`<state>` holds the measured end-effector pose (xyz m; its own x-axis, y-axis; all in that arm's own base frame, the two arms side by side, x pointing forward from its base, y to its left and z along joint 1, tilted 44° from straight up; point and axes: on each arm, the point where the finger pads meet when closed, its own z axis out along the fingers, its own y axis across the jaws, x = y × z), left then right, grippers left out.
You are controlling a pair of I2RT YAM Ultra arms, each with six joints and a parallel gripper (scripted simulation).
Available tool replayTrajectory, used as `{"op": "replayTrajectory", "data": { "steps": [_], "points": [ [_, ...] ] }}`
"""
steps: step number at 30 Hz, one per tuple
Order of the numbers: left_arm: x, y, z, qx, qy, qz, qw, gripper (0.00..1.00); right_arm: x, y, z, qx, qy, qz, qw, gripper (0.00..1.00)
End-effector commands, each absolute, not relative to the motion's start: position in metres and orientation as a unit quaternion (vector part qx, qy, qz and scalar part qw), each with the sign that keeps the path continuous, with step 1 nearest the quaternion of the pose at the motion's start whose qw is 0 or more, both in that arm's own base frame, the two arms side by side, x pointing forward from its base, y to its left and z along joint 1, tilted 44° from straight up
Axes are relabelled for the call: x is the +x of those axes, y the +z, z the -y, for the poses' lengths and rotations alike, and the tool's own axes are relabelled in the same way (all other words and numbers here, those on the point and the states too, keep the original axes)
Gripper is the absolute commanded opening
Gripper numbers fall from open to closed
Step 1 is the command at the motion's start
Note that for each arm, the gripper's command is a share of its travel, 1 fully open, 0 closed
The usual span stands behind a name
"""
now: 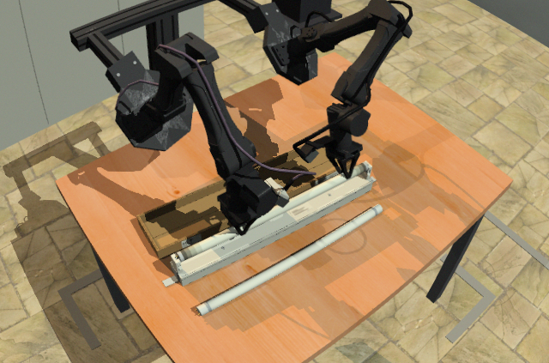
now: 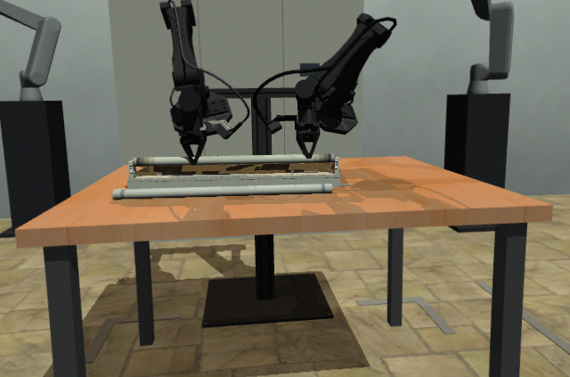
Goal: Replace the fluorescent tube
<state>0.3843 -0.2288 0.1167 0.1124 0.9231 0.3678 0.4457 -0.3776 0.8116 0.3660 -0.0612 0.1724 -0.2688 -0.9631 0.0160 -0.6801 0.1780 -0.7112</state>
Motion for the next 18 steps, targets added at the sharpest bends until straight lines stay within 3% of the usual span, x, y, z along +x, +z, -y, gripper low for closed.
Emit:
{"op": "replayTrajectory", "data": {
  "steps": [1,18],
  "points": [
    [0.379,0.138,0.245,0.693,0.445,-0.488,0.289,0.11,0.365,0.193,0.055,-0.558,-0.318,-0.727,0.243,0.11],
    [0.368,0.146,0.246,0.694,0.446,-0.488,0.286,0.11,0.353,0.200,0.052,-0.558,-0.316,-0.728,0.241,0.11]
  ]
}}
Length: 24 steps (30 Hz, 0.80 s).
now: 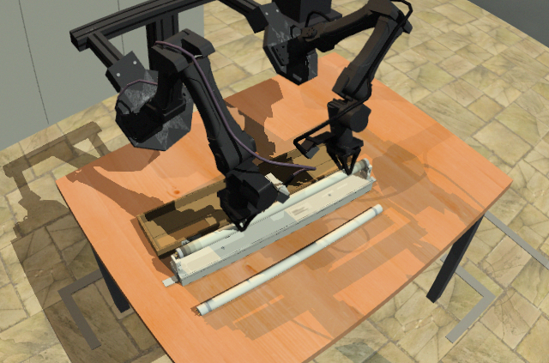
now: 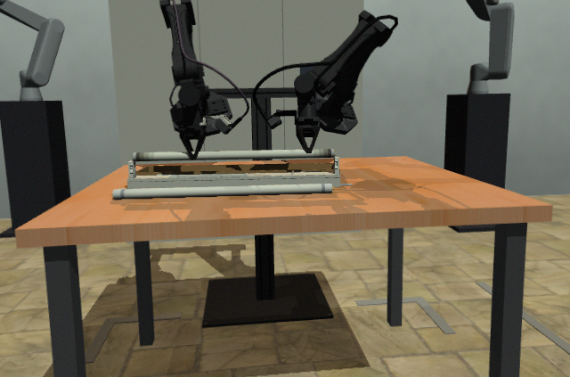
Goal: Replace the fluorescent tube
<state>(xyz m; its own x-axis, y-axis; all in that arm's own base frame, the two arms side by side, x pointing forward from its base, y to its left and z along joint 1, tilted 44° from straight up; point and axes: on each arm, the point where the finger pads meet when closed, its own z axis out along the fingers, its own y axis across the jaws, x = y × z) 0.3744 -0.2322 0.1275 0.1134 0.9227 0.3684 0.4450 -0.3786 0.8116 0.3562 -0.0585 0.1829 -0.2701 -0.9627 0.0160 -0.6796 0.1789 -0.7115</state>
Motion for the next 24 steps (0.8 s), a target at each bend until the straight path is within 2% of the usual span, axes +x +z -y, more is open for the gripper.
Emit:
{"op": "replayTrajectory", "data": {
  "steps": [1,13,17,24],
  "points": [
    [0.367,0.147,0.246,0.694,0.445,-0.488,0.286,0.11,0.353,0.203,0.051,-0.558,-0.317,-0.728,0.243,0.11],
    [0.363,0.155,0.251,0.694,0.442,-0.487,0.293,0.11,0.350,0.211,0.049,-0.558,-0.319,-0.725,0.248,0.11],
    [0.359,0.132,0.250,0.710,0.438,-0.480,0.272,0.11,0.351,0.207,0.048,-0.560,-0.314,-0.725,0.248,0.11],
    [0.356,0.136,0.247,0.705,0.438,-0.482,0.282,0.11,0.347,0.200,0.047,-0.559,-0.316,-0.725,0.250,0.11]
  ]
}}
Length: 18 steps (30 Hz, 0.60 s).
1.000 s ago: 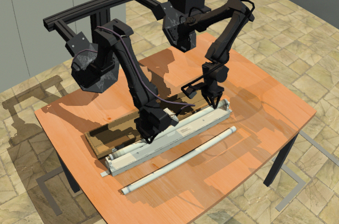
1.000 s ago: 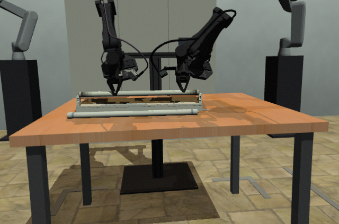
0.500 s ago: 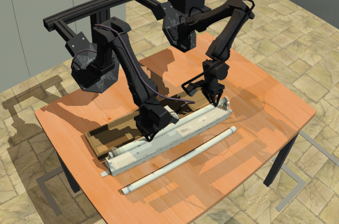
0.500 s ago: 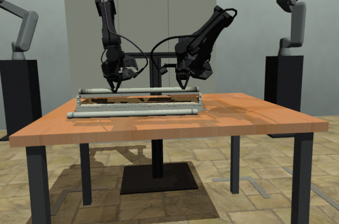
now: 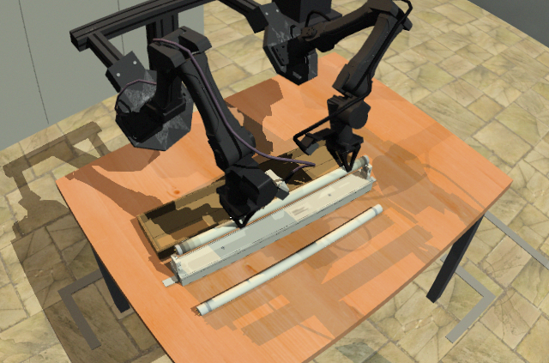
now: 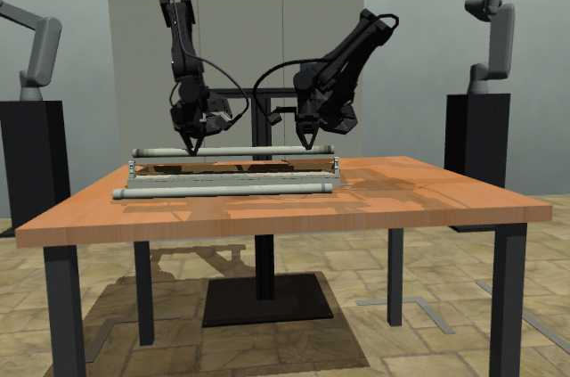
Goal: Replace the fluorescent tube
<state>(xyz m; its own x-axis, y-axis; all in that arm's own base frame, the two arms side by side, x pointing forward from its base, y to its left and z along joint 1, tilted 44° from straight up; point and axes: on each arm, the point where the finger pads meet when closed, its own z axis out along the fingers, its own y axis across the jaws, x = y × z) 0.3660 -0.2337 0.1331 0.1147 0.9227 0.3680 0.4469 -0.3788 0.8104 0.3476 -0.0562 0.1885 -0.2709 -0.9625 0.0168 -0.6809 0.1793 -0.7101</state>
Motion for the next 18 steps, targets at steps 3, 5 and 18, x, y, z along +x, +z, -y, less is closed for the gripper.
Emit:
{"op": "replayTrajectory", "data": {
  "steps": [3,5,18],
  "points": [
    [0.355,0.134,0.244,0.701,0.439,-0.484,0.286,0.11,0.347,0.194,0.049,-0.558,-0.315,-0.727,0.245,0.11],
    [0.352,0.134,0.244,0.703,0.438,-0.482,0.284,0.11,0.344,0.191,0.046,-0.561,-0.312,-0.727,0.245,0.11],
    [0.339,0.123,0.236,0.705,0.439,-0.481,0.282,0.11,0.331,0.179,0.044,-0.559,-0.312,-0.728,0.246,0.11]
  ]
}}
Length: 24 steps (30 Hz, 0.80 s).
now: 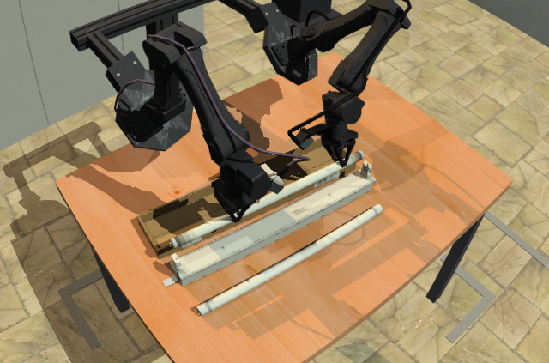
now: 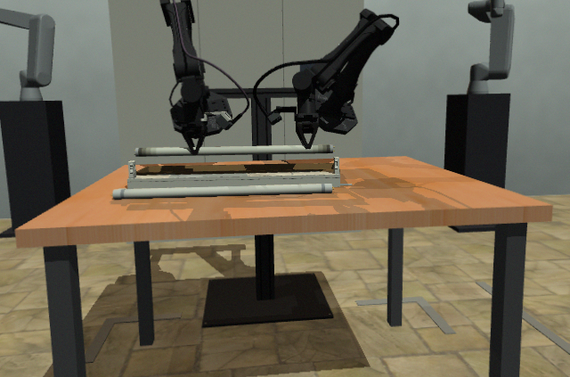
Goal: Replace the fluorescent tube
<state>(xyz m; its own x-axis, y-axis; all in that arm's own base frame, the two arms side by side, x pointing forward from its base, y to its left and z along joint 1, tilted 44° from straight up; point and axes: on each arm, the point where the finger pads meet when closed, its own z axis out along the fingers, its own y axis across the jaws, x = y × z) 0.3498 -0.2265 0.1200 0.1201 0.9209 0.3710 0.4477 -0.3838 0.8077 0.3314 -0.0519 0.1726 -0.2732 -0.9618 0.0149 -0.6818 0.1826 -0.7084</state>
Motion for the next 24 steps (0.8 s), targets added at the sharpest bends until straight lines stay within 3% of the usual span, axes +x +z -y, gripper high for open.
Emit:
{"op": "replayTrajectory", "data": {
  "steps": [1,24],
  "points": [
    [0.339,0.123,0.236,0.705,0.439,-0.481,0.282,0.11,0.331,0.179,0.044,-0.559,-0.312,-0.728,0.246,0.11],
    [0.323,0.112,0.226,0.698,0.444,-0.483,0.287,0.11,0.314,0.160,0.039,-0.556,-0.315,-0.729,0.248,0.11]
  ]
}}
